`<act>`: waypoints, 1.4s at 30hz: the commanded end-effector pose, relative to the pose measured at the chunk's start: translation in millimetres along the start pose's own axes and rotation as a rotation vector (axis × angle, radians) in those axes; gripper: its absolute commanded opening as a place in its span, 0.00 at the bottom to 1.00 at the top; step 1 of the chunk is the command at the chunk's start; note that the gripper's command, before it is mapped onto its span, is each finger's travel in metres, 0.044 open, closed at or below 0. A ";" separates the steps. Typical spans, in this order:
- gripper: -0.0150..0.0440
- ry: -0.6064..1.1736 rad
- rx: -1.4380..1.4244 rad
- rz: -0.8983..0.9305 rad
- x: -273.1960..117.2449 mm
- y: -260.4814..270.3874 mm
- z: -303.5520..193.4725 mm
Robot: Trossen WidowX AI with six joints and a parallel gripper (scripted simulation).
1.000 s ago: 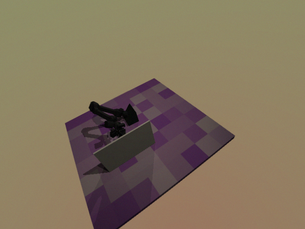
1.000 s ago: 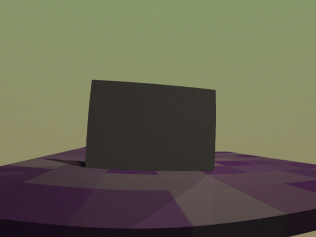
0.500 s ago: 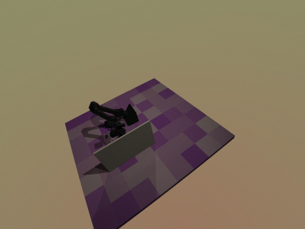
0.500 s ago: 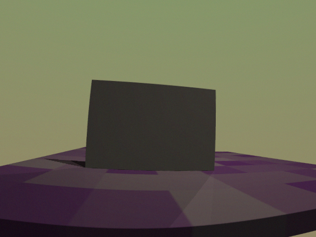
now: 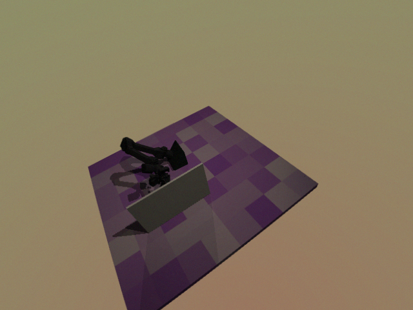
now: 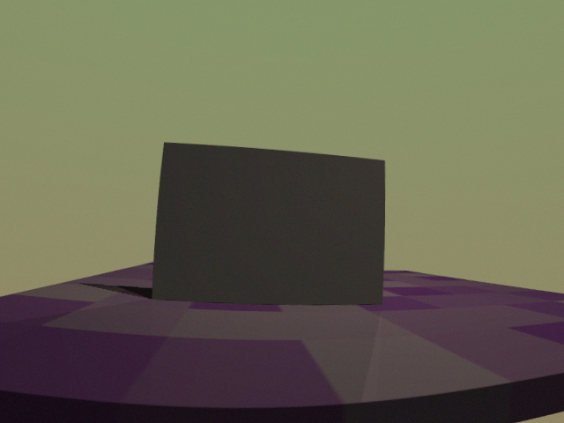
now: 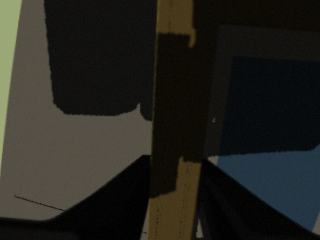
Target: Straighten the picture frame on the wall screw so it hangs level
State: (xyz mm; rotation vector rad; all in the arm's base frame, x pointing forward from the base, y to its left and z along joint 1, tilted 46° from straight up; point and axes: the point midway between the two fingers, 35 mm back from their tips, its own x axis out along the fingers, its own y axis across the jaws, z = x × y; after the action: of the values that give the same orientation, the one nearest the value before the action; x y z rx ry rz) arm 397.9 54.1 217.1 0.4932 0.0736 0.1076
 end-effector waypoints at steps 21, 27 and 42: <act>0.25 -0.004 -0.001 0.024 0.4 6.2 8.0; 0.25 -0.004 -0.001 0.024 0.3 7.0 10.3; 0.25 -0.004 -0.001 0.024 0.4 5.1 10.6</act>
State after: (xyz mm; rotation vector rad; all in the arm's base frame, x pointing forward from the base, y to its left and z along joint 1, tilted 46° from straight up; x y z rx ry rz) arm 398.1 51.0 223.5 0.4938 0.0753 0.1117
